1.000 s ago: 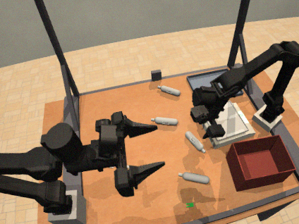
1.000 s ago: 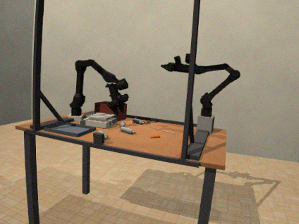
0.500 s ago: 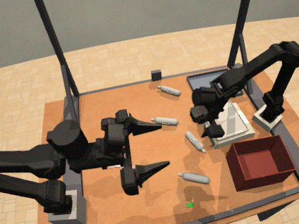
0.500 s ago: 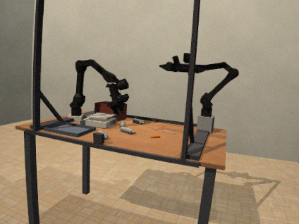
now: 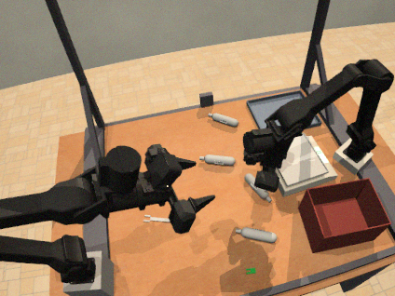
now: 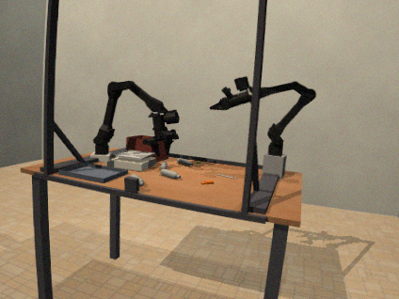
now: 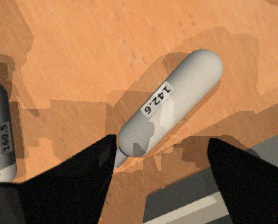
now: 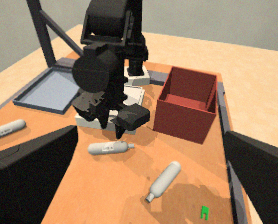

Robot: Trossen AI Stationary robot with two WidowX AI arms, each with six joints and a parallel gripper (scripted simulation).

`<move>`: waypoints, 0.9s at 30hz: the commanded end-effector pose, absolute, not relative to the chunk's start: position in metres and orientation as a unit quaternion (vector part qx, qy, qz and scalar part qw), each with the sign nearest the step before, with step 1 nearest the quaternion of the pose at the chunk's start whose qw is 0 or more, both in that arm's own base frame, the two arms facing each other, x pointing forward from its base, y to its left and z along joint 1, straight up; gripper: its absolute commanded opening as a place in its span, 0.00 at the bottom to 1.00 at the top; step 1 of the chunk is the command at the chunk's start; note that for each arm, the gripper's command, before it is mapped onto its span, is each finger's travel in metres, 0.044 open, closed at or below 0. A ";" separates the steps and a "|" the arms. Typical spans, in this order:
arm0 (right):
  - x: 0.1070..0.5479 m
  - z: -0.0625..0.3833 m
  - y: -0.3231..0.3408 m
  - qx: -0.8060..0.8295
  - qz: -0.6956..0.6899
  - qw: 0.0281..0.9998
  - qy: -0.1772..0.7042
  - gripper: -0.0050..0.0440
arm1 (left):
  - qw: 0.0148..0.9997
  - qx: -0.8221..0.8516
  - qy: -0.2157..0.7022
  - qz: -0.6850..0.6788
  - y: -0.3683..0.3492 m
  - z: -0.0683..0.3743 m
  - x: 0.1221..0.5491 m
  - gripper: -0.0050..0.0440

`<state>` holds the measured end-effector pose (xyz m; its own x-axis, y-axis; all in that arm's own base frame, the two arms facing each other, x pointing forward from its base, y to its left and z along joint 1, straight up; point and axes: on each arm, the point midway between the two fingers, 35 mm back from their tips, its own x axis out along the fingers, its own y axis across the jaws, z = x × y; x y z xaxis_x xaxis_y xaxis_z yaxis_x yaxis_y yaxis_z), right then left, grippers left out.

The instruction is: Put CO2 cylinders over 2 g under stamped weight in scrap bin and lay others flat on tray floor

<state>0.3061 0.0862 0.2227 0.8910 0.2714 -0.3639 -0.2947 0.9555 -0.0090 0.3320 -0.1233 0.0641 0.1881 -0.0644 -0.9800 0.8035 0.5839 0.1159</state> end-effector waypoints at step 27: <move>0.287 0.186 0.121 -0.057 0.204 0.942 0.262 1.00 | 0.486 0.517 0.481 -0.515 -0.109 0.043 0.347 0.62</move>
